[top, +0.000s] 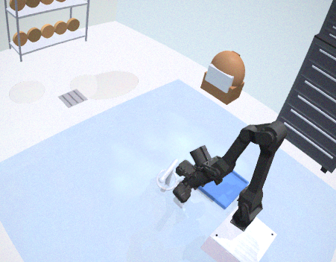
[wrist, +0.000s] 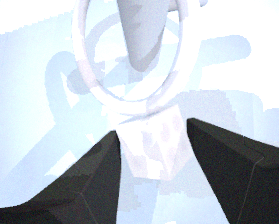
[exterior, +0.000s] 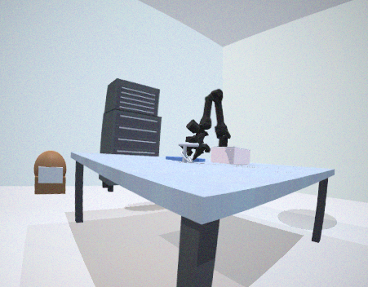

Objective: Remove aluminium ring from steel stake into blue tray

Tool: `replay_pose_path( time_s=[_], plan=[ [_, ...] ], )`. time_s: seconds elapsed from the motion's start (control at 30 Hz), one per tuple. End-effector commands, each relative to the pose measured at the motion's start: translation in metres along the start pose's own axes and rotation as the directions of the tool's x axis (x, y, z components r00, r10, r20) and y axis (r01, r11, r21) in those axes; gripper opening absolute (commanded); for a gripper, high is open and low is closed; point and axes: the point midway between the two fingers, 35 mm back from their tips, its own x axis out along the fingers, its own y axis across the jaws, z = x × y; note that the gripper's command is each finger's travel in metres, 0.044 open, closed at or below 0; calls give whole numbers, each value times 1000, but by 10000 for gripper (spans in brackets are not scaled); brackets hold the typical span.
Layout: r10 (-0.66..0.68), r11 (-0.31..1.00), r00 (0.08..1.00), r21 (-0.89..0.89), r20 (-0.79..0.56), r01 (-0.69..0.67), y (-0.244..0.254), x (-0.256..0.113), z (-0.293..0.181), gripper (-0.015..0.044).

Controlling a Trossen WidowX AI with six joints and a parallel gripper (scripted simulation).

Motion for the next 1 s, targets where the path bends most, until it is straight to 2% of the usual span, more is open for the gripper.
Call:
replay_pose_path(
  time_s=[0.0, 0.67, 0.97],
  plan=[
    [0, 1000, 1000, 0, 0, 0, 0, 0, 0, 140],
    [0, 1000, 1000, 0, 0, 0, 0, 0, 0, 0],
    [-2, 1000, 1000, 2, -4, 2, 0, -10, 7, 0]
  ],
)
